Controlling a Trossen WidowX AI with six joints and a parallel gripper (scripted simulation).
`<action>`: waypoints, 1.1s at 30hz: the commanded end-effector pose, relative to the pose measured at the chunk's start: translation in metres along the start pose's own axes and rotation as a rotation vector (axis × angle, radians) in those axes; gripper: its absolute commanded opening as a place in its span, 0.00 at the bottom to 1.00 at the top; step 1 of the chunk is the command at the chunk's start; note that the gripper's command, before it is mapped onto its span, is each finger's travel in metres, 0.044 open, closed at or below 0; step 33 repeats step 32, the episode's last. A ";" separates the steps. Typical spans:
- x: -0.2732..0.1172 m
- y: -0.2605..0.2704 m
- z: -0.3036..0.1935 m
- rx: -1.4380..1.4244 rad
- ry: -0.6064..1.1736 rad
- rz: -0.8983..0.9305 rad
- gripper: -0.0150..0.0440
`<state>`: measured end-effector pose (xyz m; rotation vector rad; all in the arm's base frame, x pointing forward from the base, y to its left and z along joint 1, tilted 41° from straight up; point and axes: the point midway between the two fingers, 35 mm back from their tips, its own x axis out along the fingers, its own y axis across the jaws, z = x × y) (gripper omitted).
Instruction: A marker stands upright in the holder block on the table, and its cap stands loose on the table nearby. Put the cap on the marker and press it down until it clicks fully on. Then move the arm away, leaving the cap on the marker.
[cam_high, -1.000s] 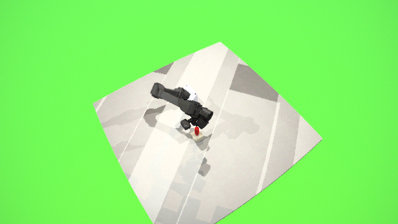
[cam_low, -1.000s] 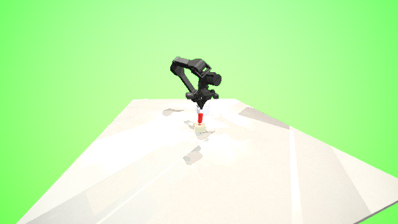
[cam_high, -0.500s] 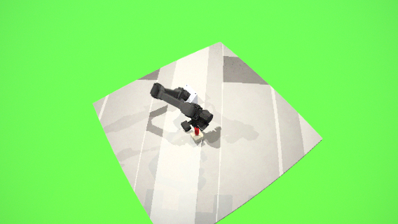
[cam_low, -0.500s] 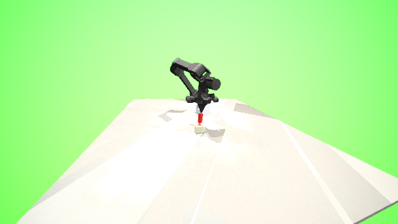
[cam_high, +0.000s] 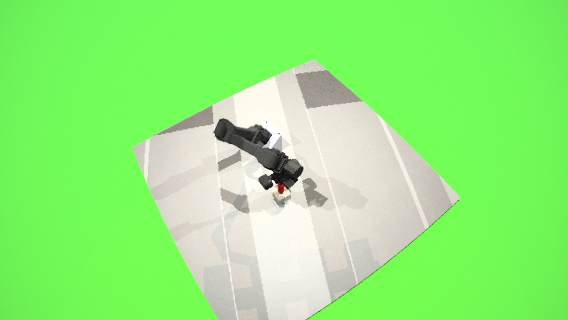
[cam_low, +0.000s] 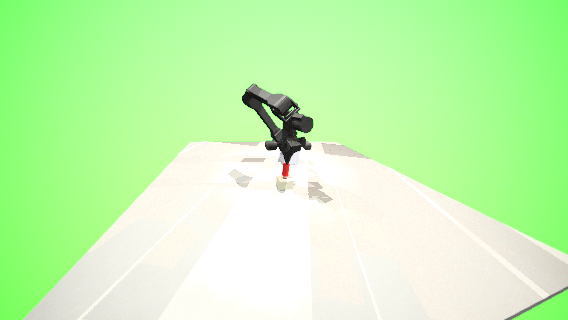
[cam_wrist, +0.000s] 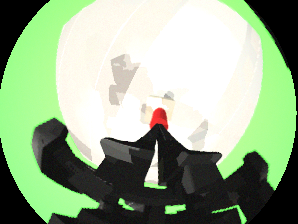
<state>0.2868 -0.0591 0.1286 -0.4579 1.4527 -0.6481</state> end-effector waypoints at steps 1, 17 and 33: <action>0.000 0.000 0.000 0.000 0.000 0.000 0.25; -0.089 0.001 -0.002 -0.093 -0.065 0.019 0.39; -0.089 0.001 -0.002 -0.093 -0.065 0.019 1.00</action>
